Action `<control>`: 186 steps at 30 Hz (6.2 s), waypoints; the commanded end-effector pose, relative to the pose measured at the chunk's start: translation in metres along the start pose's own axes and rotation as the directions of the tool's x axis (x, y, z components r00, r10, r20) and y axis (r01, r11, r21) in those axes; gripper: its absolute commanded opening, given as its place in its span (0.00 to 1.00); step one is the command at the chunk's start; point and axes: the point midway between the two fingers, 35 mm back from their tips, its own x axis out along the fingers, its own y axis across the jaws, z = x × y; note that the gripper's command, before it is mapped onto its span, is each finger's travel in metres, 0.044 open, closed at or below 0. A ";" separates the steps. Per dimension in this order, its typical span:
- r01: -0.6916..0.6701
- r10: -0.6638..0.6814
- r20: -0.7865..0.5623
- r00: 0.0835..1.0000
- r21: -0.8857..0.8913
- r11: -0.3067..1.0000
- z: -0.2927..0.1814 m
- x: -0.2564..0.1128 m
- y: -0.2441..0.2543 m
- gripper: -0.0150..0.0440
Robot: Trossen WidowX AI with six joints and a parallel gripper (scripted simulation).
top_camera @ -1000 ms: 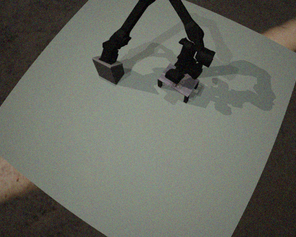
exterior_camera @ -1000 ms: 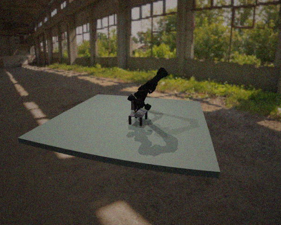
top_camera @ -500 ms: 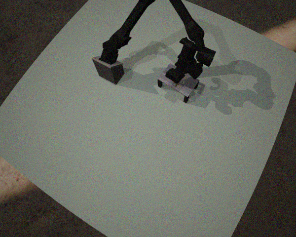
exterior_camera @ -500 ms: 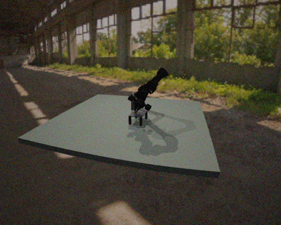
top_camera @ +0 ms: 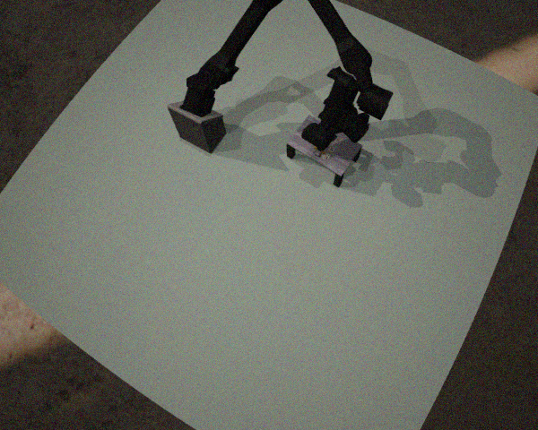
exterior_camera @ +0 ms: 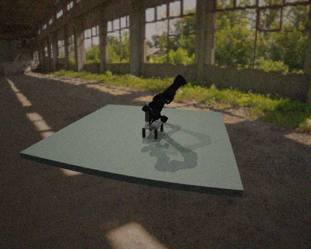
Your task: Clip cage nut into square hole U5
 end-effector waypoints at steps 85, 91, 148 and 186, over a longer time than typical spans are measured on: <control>-0.045 0.045 0.004 0.999 0.002 0.999 0.000 0.000 0.001 0.30; -0.045 0.045 0.003 0.999 0.002 0.999 0.000 0.000 0.001 0.30; -0.182 0.182 0.003 0.983 0.000 0.983 0.000 0.002 -0.006 0.30; -0.265 0.265 0.003 0.964 -0.002 0.964 0.000 0.004 -0.009 0.30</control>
